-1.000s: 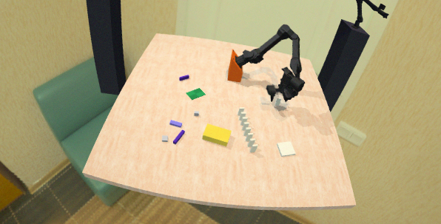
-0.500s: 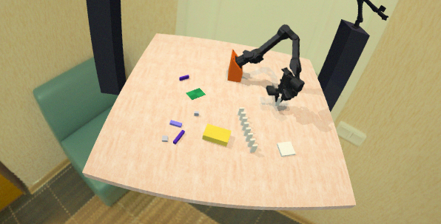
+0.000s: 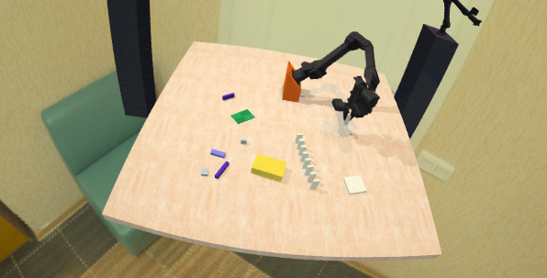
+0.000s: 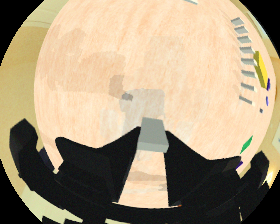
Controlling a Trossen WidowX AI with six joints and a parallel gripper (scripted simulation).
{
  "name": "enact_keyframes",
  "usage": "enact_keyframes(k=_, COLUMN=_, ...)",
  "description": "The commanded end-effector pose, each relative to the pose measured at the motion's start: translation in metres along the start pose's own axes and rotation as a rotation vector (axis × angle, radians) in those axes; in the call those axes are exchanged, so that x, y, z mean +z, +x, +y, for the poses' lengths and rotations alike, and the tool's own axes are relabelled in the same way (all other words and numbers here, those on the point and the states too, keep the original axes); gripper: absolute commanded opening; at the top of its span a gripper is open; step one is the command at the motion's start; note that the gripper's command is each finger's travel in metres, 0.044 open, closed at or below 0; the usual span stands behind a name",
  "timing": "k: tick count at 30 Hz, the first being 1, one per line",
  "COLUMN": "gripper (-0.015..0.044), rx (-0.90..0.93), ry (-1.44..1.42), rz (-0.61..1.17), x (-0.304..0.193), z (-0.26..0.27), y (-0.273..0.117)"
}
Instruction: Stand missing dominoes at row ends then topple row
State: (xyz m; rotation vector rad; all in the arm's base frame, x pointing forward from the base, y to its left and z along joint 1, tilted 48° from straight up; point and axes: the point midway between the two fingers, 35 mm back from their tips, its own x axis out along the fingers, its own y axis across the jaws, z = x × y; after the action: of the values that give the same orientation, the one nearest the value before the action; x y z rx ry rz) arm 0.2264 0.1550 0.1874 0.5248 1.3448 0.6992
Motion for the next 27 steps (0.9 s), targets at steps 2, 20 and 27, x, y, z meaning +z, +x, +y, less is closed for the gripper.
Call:
enact_keyframes(k=2, gripper=0.0107, rx=0.021, ry=0.005, rz=0.002, x=-0.007, z=0.002, y=-0.077)
enact_keyframes(k=20, gripper=0.0107, rx=-0.01, ry=-0.008, rz=0.0, x=0.038, z=-0.102, y=-0.084)
enact_keyframes(k=27, gripper=0.0107, rx=0.006, ry=-0.03, rz=-0.001, x=0.038, z=-0.218, y=-0.082)
